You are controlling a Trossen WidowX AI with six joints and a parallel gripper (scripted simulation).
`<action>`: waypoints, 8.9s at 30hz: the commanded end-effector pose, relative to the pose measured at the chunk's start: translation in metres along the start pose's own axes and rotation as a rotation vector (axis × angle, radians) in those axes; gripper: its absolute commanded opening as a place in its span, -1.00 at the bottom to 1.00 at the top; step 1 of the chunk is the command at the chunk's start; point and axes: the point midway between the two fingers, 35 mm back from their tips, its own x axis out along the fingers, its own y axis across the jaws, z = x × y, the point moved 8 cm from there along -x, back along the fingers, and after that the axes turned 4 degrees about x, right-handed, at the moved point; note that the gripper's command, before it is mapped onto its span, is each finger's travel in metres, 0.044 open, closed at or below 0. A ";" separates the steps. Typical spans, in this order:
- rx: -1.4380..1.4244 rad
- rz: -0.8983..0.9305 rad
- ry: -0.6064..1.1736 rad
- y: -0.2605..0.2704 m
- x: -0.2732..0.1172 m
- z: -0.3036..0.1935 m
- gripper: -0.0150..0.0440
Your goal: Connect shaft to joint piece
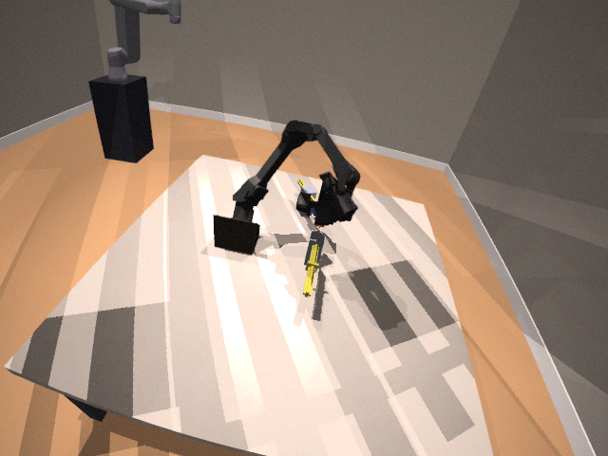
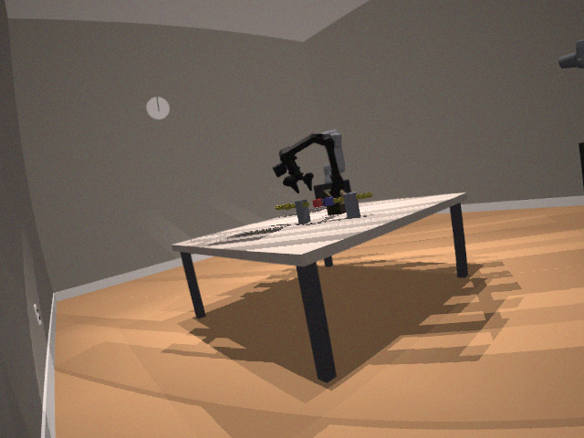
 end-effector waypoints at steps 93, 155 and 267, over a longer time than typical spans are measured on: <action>-0.262 -0.102 -0.432 0.020 -0.039 0.199 1.00; 0.025 -0.050 -0.440 0.019 -0.001 0.217 -0.26; 0.012 0.028 -0.433 0.007 0.040 0.130 -0.26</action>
